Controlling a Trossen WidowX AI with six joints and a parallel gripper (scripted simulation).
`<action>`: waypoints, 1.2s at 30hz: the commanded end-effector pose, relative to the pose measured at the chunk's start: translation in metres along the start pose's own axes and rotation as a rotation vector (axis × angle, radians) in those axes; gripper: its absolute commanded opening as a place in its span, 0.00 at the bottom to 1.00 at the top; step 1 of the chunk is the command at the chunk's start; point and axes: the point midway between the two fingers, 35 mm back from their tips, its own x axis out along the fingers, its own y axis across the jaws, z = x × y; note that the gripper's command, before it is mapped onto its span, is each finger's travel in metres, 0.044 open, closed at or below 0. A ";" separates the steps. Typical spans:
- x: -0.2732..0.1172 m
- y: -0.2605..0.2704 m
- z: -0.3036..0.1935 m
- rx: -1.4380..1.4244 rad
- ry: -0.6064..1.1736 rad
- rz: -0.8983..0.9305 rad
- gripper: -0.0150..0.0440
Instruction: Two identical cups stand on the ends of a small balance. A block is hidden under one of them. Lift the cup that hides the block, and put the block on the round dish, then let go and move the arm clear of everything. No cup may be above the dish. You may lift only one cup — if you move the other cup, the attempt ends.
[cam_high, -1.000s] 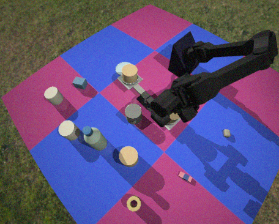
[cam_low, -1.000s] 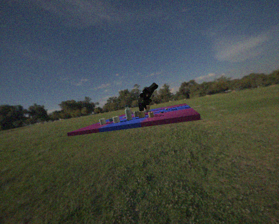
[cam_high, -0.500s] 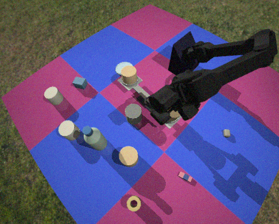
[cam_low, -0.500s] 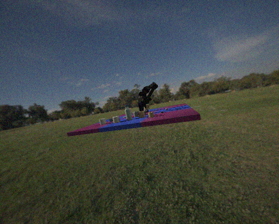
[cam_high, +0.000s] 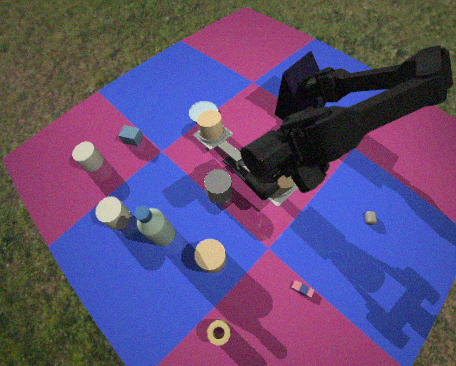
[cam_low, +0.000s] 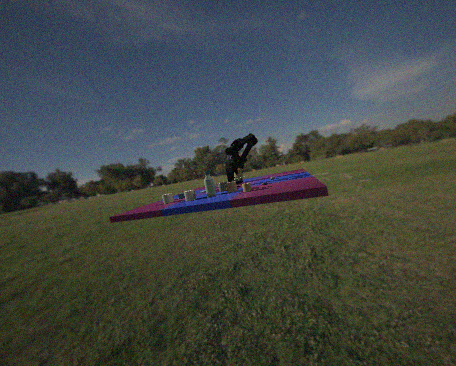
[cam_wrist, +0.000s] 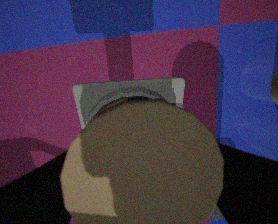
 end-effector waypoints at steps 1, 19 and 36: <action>-0.009 -0.005 0.003 -0.014 -0.008 -0.017 0.25; -0.032 -0.004 0.002 -0.013 -0.008 -0.017 0.25; -0.054 -0.001 0.002 -0.013 -0.011 -0.015 0.25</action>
